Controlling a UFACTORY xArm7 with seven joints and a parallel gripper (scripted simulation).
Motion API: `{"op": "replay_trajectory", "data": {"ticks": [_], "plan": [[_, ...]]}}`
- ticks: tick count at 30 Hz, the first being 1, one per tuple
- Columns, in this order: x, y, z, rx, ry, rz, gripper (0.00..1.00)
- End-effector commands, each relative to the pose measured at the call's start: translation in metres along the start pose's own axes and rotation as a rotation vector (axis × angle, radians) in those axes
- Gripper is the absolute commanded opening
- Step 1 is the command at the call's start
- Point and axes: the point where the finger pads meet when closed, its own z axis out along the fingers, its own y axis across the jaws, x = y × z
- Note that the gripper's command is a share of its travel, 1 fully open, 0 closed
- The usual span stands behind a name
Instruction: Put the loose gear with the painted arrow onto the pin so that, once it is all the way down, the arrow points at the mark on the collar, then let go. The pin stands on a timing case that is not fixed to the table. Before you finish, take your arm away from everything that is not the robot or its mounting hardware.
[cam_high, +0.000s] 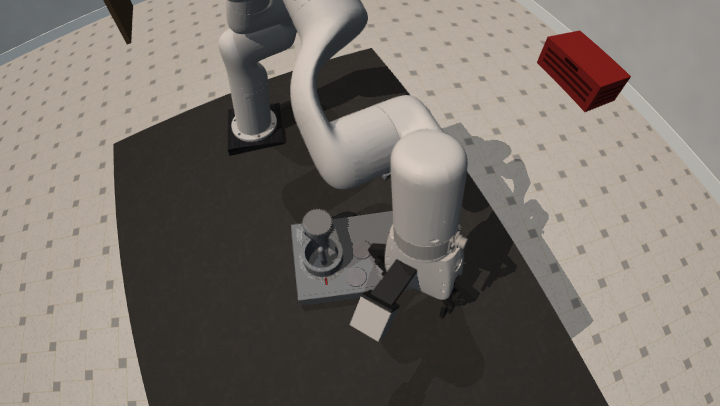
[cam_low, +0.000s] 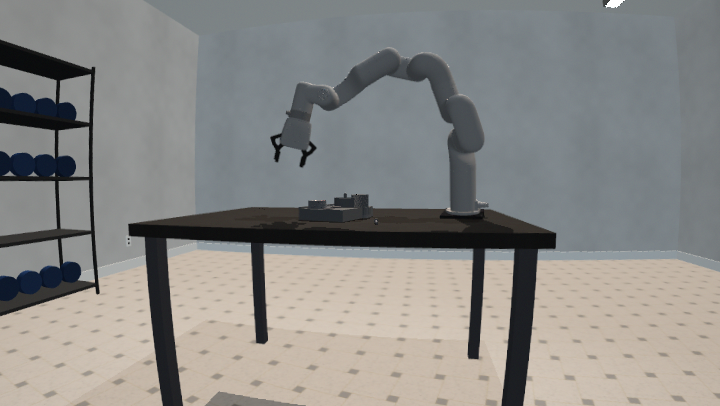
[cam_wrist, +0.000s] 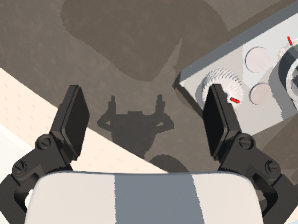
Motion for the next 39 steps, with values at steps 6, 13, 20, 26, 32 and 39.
{"op": "replay_trajectory", "data": {"ticks": [6,13,20,26,32,39], "plan": [[-0.076,0.094,0.040,-0.181,-0.159,-0.222,1.00],[-0.077,0.095,0.041,-0.182,-0.160,-0.224,1.00],[-0.077,0.095,0.041,-0.182,-0.160,-0.224,1.00],[-0.077,0.095,0.041,-0.182,-0.160,-0.224,1.00],[-0.077,0.095,0.041,-0.182,-0.160,-0.225,1.00],[-0.077,0.095,0.041,-0.164,-0.182,-0.461,1.00]]}}
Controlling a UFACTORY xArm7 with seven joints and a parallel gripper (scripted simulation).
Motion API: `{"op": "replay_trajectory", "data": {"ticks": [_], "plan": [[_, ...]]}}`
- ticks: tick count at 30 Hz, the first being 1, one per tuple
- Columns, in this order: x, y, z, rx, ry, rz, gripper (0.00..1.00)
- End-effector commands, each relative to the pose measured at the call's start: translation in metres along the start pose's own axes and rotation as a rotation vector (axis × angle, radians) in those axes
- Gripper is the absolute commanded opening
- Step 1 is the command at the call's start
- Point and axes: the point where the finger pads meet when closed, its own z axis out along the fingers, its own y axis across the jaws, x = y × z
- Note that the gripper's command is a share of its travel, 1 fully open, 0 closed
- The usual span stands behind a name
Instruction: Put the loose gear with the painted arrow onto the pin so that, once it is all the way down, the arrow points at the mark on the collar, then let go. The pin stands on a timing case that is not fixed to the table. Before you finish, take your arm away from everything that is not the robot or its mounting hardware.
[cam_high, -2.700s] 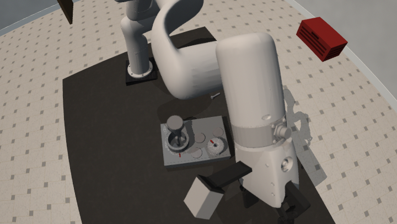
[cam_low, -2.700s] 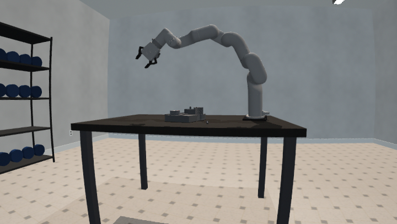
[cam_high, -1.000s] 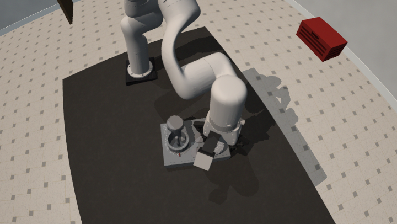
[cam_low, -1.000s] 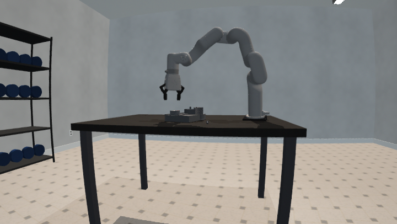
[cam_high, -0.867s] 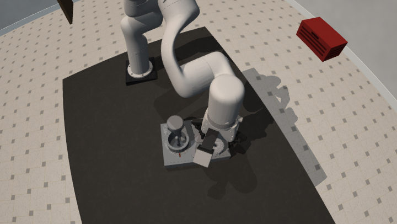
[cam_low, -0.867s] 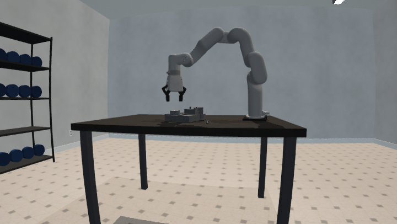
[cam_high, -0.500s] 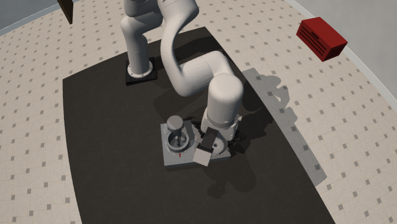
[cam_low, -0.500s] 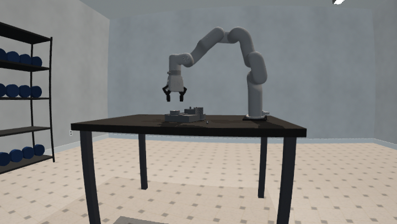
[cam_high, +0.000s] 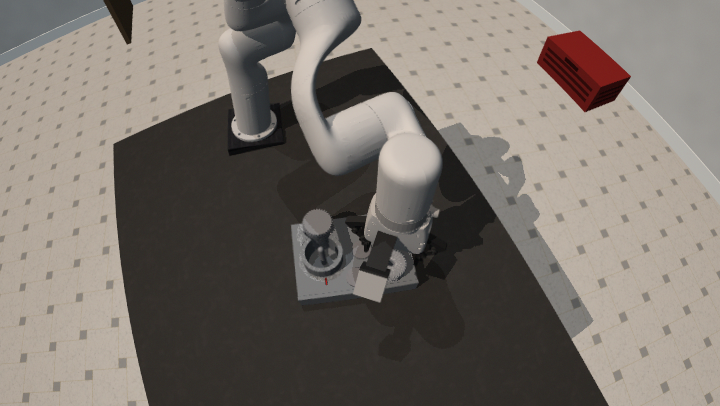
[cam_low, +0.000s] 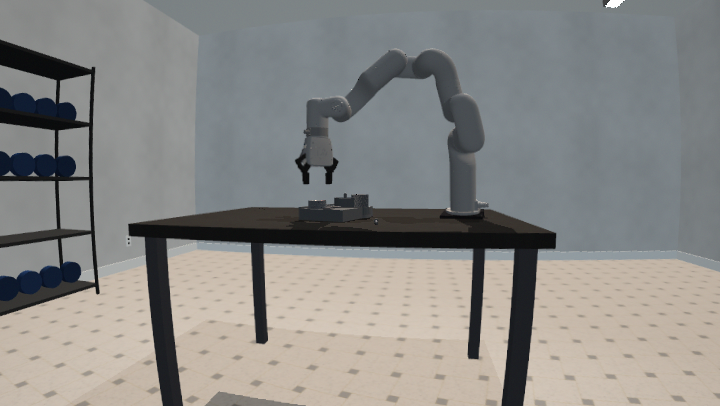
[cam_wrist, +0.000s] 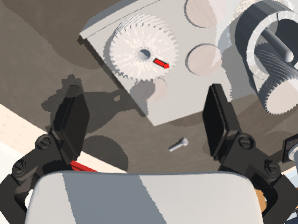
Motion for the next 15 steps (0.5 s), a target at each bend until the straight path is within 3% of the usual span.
{"op": "replay_trajectory", "data": {"ticks": [1,4,5,15], "plan": [[0.0007,-0.0015,-0.0019,0.005,0.002,-0.258,1.00],[0.0007,-0.0016,-0.0019,0.004,0.003,-0.306,1.00],[0.0006,-0.0017,-0.0019,0.004,0.003,-0.419,1.00],[0.0002,-0.0024,-0.0020,-0.005,0.011,-0.835,1.00]]}}
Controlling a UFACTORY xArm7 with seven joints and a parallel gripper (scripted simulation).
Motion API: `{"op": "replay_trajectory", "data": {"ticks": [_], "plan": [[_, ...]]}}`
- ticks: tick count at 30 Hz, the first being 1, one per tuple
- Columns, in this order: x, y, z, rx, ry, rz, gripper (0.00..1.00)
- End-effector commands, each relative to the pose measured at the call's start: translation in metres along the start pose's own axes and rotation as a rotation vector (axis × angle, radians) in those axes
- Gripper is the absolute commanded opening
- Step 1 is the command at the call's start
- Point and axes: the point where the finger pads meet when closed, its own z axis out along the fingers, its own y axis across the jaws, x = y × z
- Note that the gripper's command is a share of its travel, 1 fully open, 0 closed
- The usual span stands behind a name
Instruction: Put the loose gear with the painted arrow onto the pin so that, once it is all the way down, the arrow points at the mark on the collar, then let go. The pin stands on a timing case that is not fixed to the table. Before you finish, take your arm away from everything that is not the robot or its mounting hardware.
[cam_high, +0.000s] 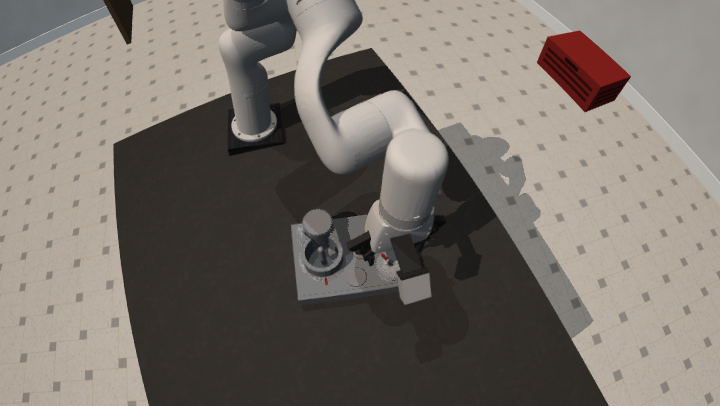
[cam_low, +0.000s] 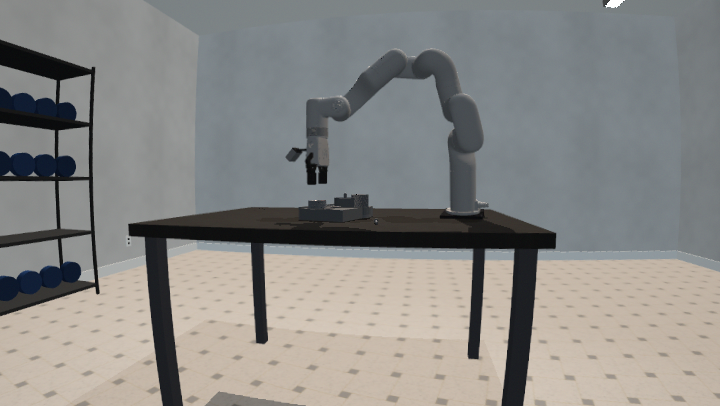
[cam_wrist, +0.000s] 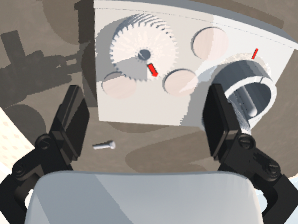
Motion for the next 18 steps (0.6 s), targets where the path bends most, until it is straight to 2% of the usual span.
{"op": "replay_trajectory", "data": {"ticks": [1,2,3,18], "plan": [[0.0015,-0.0005,-0.0021,0.027,0.000,-0.278,1.00],[0.0015,-0.0005,-0.0021,0.030,0.000,-0.320,1.00],[0.0015,-0.0005,-0.0021,0.034,-0.001,-0.362,0.93],[0.0015,-0.0005,-0.0021,0.036,-0.001,-0.374,0.93]]}}
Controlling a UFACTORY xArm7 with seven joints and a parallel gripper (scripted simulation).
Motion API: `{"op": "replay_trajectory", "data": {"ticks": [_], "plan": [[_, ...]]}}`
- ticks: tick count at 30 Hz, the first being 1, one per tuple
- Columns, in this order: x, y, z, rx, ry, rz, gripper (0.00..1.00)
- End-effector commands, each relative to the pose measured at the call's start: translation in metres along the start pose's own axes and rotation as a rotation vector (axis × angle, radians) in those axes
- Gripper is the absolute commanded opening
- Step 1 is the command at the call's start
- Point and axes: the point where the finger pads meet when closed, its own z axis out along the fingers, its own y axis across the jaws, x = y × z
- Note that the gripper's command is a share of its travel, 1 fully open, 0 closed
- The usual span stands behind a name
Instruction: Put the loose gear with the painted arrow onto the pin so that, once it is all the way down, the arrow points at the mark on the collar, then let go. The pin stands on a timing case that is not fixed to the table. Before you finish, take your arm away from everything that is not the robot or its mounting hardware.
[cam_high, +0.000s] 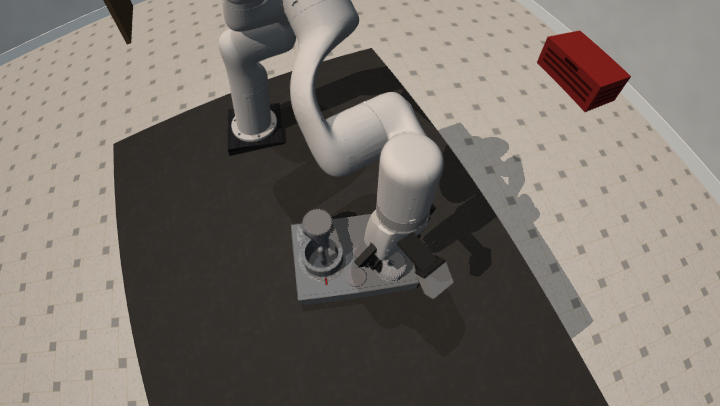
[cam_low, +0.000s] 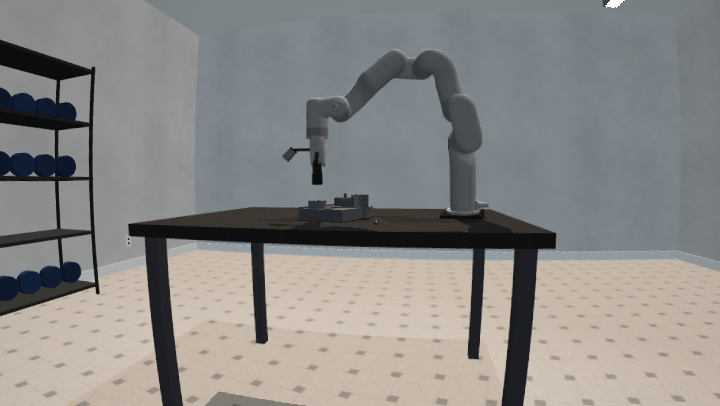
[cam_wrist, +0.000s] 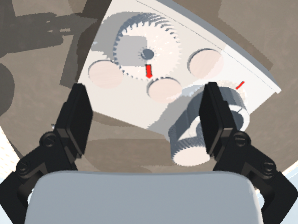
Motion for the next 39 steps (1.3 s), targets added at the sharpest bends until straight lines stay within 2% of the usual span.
{"op": "replay_trajectory", "data": {"ticks": [1,39], "plan": [[0.0015,0.0001,-0.0020,0.001,0.005,-0.001,0.93],[0.0015,0.0002,0.0016,0.001,0.005,-0.016,0.93]]}}
